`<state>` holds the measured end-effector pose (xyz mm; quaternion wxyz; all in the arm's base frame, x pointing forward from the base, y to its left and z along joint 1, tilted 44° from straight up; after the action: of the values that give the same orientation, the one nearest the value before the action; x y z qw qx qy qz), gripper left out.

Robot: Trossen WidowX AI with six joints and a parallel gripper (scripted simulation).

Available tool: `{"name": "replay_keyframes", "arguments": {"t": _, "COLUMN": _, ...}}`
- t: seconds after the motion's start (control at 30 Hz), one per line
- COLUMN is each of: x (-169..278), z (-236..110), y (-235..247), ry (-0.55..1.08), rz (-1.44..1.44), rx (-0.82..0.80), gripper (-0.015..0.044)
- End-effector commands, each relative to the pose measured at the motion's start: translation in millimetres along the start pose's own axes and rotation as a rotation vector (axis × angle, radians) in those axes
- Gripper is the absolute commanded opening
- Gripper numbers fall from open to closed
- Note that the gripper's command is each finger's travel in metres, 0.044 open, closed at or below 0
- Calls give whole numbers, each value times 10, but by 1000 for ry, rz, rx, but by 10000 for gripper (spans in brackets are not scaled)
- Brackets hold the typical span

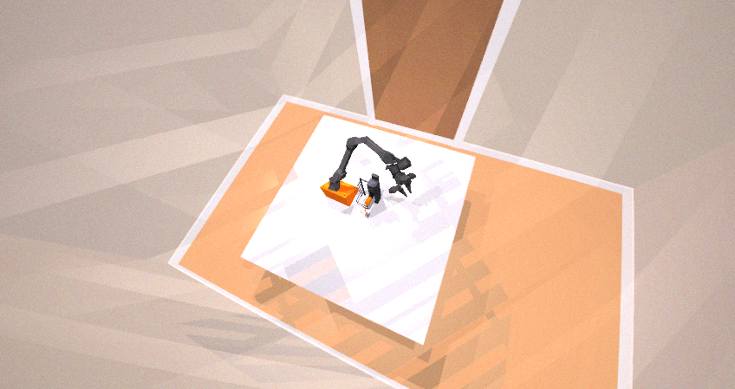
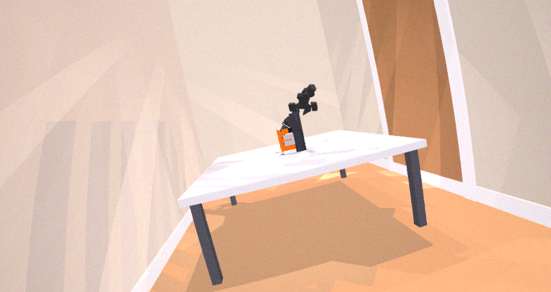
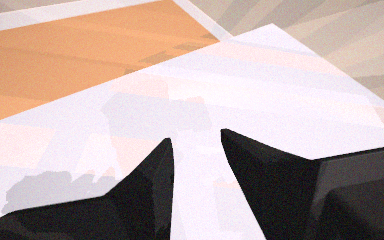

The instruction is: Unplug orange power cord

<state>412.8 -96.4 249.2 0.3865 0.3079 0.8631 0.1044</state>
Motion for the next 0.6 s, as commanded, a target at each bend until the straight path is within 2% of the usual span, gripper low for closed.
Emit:
{"name": "replay_keyframes", "arguments": {"t": 0.0, "x": 245, "z": 190, "y": -546, "ry": 209, "rz": 154, "rx": 89, "gripper": 160}}
{"name": "replay_keyframes", "arguments": {"t": 0.27, "x": 796, "z": 213, "y": -1490, "ry": 598, "rz": 561, "rx": 224, "gripper": 160}}
{"name": "replay_keyframes", "arguments": {"t": 0.47, "x": 1303, "z": -38, "y": -2080, "ry": 926, "rz": 1049, "rx": 285, "gripper": 160}}
{"name": "replay_keyframes", "arguments": {"t": 0.57, "x": 1403, "z": -117, "y": -2175, "ry": 997, "rz": 1174, "rx": 289, "gripper": 160}}
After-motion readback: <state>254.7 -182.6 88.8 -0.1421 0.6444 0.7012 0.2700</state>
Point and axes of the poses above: the point midway between the two fingers, 35 mm back from their tips, its own z axis out along the fingers, its own y axis across the jaws, x = y × z, the point moved 7 cm from there along -z, back along the fingers, and after that the axes turned 9 degrees about -z, right-handed, at the moved point
